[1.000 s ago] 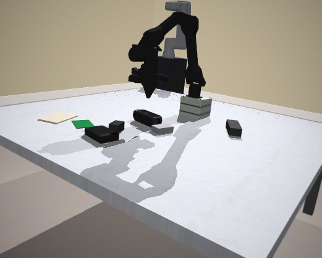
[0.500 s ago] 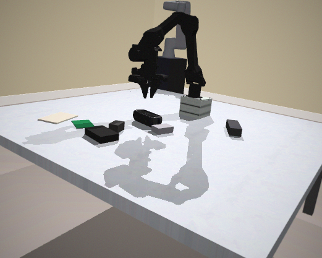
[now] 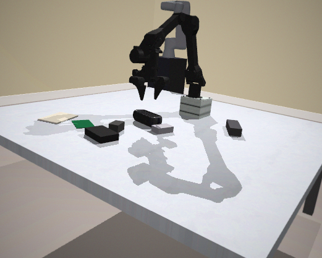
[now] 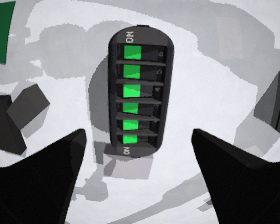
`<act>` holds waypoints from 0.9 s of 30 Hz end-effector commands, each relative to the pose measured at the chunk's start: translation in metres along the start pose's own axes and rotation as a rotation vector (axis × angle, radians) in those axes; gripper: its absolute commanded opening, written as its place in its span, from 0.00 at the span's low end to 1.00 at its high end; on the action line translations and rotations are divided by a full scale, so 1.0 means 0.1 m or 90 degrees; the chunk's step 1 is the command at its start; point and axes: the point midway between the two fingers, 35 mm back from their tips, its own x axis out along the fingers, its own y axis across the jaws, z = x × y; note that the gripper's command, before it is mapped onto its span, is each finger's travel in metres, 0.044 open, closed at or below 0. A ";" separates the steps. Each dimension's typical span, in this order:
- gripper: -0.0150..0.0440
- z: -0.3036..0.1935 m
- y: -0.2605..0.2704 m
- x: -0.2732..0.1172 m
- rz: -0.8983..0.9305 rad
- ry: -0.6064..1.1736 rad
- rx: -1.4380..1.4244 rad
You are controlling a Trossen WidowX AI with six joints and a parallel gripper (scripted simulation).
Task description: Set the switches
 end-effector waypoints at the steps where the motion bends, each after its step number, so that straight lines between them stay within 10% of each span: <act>1: 0.73 0.00 -0.22 0.24 -0.012 -0.005 0.009; 12: 0.25 0.00 -0.47 0.48 -0.015 -0.008 0.019; 27: 0.25 -0.01 -0.47 0.48 -0.016 -0.006 0.017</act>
